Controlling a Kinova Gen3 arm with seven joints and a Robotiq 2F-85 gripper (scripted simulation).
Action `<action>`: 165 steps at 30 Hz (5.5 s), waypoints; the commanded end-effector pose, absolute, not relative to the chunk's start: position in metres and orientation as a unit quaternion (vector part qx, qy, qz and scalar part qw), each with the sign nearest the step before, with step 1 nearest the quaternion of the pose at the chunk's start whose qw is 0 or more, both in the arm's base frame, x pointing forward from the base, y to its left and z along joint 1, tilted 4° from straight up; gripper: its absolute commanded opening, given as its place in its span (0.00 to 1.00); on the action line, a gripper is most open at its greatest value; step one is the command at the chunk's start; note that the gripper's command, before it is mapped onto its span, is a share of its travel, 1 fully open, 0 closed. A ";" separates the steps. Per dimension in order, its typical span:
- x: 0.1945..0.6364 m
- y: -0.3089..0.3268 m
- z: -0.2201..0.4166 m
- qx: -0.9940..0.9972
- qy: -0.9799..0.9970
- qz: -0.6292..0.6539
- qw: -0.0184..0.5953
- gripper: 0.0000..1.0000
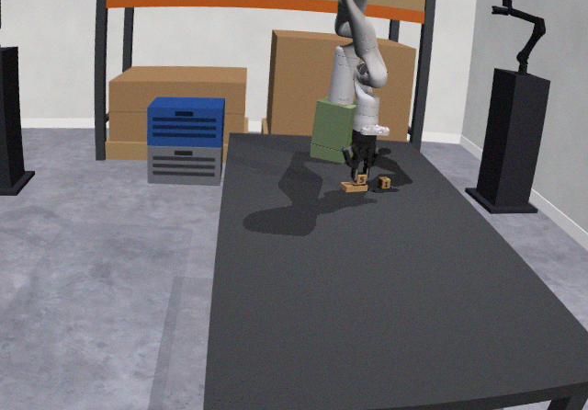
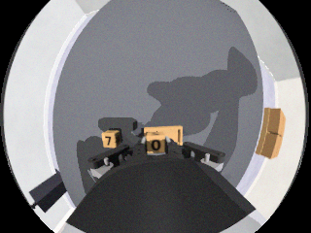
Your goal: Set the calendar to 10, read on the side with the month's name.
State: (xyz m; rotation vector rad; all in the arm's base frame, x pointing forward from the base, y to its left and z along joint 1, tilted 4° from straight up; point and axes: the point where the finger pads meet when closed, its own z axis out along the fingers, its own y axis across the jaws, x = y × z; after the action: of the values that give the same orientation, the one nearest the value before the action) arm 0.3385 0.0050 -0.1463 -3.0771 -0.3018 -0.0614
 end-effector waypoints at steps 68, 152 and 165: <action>0.340 0.006 -0.157 -0.994 -0.104 -0.022 0.024 0.26; 0.339 0.006 -0.155 -0.994 -0.104 -0.021 0.024 0.46; 0.336 0.009 -0.108 -0.994 -0.107 -0.020 0.029 0.46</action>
State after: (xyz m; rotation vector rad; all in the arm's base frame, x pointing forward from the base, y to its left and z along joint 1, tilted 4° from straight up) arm 0.3309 0.0075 -0.1276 -3.0636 -0.3077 -0.0465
